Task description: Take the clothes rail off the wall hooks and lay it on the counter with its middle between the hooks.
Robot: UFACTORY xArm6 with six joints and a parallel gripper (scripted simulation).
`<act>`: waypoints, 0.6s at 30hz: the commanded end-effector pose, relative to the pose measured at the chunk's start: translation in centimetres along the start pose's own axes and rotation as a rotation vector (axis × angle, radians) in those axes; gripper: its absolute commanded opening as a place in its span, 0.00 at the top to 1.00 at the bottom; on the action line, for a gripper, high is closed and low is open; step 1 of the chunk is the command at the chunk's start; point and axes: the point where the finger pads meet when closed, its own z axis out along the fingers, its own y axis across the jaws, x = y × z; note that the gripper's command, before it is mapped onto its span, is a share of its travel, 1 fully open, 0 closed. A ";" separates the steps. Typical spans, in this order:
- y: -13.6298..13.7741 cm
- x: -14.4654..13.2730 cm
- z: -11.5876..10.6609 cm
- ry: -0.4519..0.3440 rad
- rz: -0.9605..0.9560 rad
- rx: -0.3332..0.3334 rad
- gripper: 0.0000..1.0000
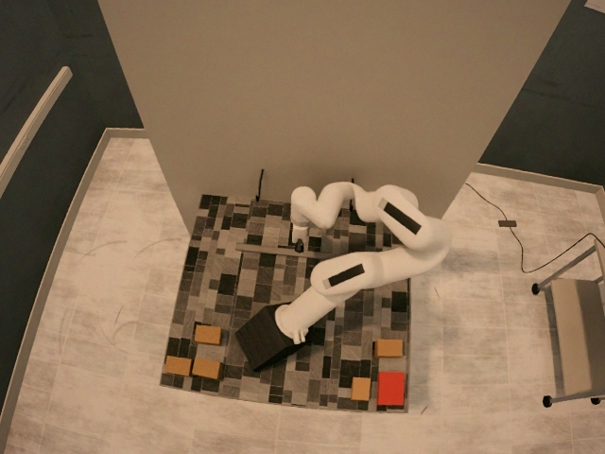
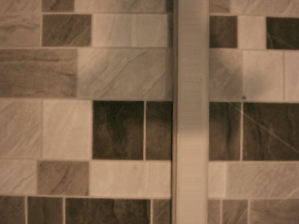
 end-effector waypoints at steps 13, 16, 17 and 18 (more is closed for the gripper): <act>-0.1 0.0 -1.4 -0.001 0.001 0.002 0.00; -0.1 0.0 -1.4 -0.001 0.001 0.002 0.00; -0.1 0.0 -1.4 -0.001 0.001 0.002 0.00; -0.1 0.0 -1.4 -0.001 0.001 0.002 0.00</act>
